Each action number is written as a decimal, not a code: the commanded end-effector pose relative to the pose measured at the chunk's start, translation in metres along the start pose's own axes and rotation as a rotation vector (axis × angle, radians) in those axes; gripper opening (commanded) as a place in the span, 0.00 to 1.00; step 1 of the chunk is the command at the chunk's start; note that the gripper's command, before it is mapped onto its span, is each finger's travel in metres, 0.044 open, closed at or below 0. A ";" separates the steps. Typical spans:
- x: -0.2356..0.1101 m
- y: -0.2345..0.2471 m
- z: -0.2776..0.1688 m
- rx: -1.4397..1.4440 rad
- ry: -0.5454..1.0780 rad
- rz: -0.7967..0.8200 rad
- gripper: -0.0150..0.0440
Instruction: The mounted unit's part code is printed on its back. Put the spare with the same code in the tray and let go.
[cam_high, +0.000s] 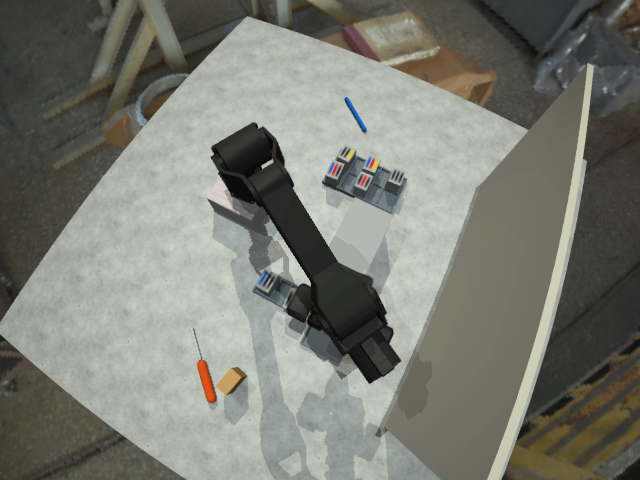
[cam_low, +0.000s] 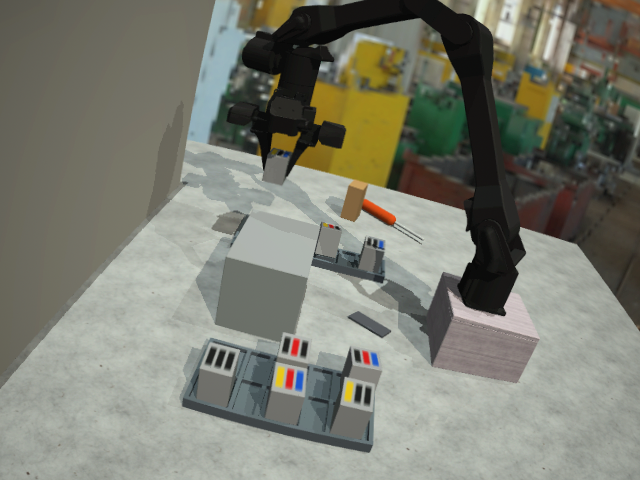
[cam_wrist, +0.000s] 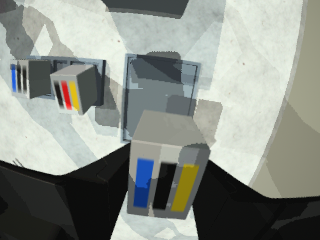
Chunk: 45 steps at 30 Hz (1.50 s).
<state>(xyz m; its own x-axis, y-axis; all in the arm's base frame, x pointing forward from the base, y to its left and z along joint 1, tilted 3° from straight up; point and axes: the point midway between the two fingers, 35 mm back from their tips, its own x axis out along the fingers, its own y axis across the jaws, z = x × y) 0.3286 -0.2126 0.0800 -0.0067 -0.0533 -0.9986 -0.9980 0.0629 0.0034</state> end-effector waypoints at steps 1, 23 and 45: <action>0.006 0.000 0.000 -0.006 0.001 0.003 0.25; 0.028 0.000 -0.001 -0.006 0.001 0.003 0.25; 0.049 0.001 0.000 -0.006 0.001 0.004 0.25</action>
<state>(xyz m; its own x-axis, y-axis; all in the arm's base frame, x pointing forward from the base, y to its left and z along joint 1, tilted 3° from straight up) 0.3282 -0.2150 0.0357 -0.0069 -0.0533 -0.9986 -0.9980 0.0629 0.0035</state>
